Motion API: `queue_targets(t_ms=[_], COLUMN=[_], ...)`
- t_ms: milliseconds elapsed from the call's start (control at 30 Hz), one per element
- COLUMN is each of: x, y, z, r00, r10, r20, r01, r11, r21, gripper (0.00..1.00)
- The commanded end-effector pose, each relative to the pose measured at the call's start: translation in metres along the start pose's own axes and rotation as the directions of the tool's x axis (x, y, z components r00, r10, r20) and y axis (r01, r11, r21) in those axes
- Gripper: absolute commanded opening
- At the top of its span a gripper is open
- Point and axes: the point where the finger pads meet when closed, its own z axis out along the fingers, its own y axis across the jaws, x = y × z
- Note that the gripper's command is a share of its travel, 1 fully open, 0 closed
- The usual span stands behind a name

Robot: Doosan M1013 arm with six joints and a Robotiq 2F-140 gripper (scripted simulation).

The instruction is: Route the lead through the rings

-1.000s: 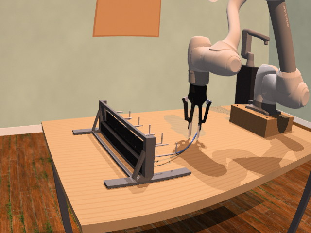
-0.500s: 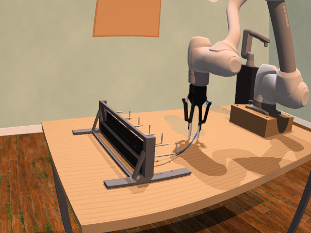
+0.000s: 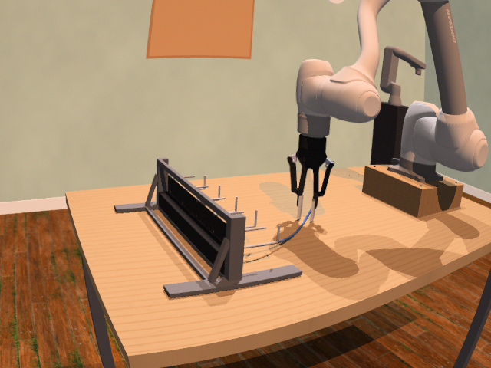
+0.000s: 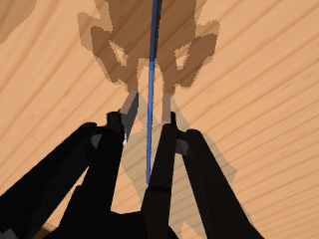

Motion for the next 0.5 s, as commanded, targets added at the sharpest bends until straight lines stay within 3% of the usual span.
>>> queue_targets(t_ms=[0, 467], x=[0.0001, 0.0001], y=[0.0000, 0.0000], z=[0.0006, 0.0037], r00=[1.000, 1.000], r10=[0.000, 0.000], r20=[0.000, 0.000], r01=[0.000, 0.000], r11=[1.000, 1.000], r21=[0.000, 0.000], gripper=[0.20, 0.20])
